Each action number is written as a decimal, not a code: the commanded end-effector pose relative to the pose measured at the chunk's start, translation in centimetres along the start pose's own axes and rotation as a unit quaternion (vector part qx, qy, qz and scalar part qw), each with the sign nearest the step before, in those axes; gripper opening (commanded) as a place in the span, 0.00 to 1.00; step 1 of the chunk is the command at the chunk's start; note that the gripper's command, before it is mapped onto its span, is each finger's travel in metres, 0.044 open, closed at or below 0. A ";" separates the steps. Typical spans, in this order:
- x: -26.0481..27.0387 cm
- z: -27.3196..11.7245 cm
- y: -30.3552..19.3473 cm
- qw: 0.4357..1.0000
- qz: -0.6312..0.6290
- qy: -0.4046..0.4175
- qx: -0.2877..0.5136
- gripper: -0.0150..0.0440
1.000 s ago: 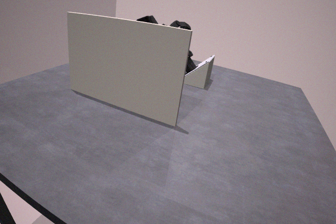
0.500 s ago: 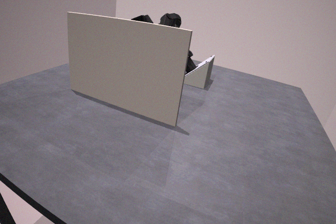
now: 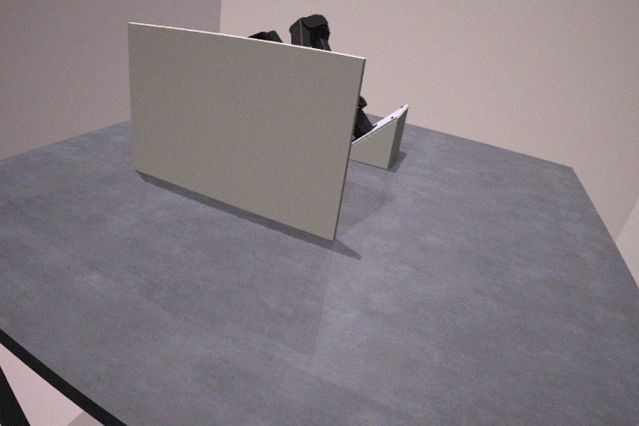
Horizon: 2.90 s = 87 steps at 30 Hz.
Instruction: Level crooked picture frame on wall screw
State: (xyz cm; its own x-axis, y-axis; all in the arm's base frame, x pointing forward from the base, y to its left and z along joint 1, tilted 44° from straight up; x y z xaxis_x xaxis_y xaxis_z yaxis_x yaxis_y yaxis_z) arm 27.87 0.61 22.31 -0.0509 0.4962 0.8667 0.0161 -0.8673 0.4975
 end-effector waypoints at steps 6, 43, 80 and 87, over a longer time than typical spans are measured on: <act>0.1 0.2 0.1 1.000 0.003 0.000 -0.004 0.69; 0.1 4.1 0.1 1.000 0.003 0.001 -0.004 0.69; 0.1 4.1 0.2 1.000 0.003 0.001 -0.004 0.69; 0.1 4.1 0.2 1.000 0.003 0.001 -0.004 0.69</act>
State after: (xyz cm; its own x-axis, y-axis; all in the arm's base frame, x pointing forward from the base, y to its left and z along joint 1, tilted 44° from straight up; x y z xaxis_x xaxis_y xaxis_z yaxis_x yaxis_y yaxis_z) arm 31.98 0.72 22.61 -0.0557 0.4934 0.8680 0.0127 -0.8690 0.4947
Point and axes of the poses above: the point midway between the two fingers, 35 mm back from their tips, its own z axis out along the fingers, its own x axis across the jaws, y = z × x, the point moved 5 cm from there along -z, back along the fingers, and after that the axes turned 10 degrees about -z, right-handed, at the moved point
